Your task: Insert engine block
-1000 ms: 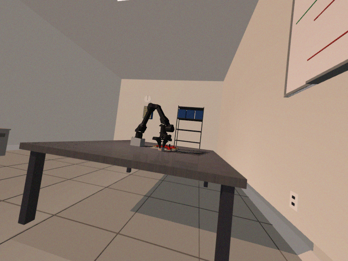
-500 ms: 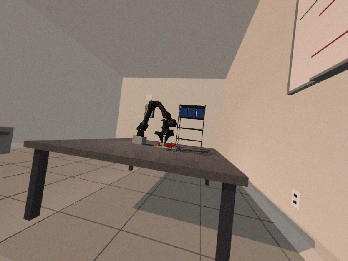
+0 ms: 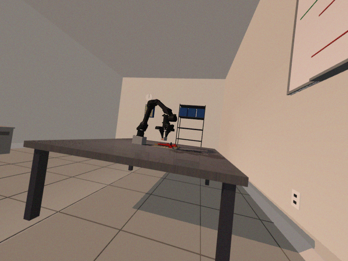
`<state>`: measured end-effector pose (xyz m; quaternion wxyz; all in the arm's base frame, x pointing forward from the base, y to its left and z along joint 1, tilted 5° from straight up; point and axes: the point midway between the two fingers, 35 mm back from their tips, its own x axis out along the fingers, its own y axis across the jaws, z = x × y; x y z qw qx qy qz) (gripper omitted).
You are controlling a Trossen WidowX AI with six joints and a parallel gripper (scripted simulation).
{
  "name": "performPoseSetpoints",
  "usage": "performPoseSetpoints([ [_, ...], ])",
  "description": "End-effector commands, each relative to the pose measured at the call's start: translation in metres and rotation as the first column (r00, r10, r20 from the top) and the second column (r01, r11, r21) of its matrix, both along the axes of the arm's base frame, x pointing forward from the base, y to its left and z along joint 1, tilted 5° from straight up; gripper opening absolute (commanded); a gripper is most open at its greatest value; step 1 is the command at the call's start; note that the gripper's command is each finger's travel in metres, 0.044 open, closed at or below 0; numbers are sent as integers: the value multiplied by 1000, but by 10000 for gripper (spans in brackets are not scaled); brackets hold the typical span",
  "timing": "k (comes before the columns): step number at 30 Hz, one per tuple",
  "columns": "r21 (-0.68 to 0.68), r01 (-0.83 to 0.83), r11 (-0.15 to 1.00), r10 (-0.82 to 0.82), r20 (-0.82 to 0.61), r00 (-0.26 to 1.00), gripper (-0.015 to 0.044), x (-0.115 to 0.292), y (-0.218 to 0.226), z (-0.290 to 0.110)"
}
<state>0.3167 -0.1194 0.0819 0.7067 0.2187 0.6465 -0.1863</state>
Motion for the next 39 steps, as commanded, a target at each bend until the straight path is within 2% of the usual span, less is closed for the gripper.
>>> performPoseSetpoints([
  [1,-6,-5,1000,5,12,1000,0,-1,-1,18],
  [11,-6,-5,1000,5,12,1000,0,-8,1,45],
  [39,-24,-225,974,225,12,974,0,17,73,21],
])
